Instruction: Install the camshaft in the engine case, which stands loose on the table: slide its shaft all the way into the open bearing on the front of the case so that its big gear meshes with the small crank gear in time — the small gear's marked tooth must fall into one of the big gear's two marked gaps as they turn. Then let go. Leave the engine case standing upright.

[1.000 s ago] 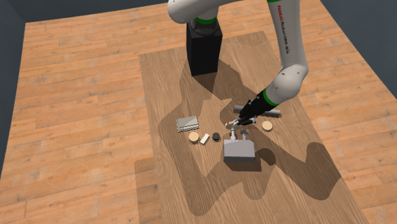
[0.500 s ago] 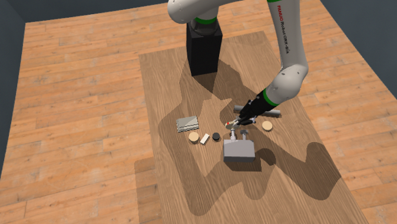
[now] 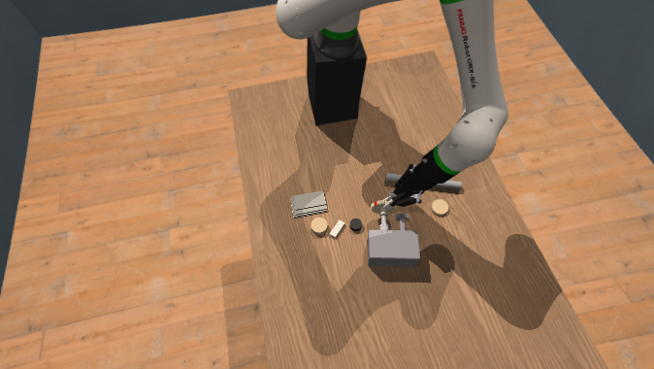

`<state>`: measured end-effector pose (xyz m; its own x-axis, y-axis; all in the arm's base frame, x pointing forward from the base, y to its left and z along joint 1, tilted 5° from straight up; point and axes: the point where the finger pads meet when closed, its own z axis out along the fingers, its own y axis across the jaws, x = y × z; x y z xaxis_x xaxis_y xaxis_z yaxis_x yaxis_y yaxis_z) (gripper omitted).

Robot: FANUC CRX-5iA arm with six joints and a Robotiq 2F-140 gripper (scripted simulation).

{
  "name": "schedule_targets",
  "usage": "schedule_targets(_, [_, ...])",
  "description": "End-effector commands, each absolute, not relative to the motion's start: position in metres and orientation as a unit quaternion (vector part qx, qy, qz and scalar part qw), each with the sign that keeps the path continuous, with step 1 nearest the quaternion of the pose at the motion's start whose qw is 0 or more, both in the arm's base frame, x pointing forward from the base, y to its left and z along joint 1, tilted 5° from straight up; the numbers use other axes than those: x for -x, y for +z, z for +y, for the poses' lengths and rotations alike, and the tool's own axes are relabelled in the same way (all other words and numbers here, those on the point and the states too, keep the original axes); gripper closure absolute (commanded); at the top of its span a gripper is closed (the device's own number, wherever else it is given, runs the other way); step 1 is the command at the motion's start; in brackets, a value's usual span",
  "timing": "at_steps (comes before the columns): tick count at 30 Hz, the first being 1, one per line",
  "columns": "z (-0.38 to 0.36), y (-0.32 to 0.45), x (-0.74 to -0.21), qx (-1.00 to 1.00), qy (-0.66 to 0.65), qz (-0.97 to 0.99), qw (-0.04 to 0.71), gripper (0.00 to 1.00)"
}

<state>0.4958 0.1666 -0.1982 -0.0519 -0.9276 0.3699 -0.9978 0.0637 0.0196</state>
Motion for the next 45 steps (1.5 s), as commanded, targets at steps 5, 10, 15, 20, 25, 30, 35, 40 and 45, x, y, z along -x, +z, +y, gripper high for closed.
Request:
schedule_targets(5, [0.167,-0.197,-0.498,-0.673,0.122,-0.715,0.143,0.86])
schedule_targets(10, [0.167,-0.197,-0.5,-0.673,0.122,-0.715,0.143,0.86])
schedule_targets(15, [0.166,-0.198,-0.504,-0.673,0.122,-0.715,0.143,0.86])
schedule_targets(20, [0.166,-0.198,-0.508,-0.673,0.122,-0.715,0.143,0.86])
schedule_targets(25, [0.166,-0.198,-0.511,-0.673,0.122,-0.715,0.143,0.86])
schedule_targets(30, [0.166,-0.198,-0.515,-0.673,0.122,-0.715,0.143,0.86])
schedule_targets(35, [0.166,-0.198,-0.517,-0.673,0.122,-0.715,0.143,0.86])
schedule_targets(40, [0.166,-0.198,-0.518,-0.673,0.122,-0.715,0.143,0.86])
schedule_targets(45, [0.166,-0.198,-0.518,-0.673,0.122,-0.715,0.143,0.86])
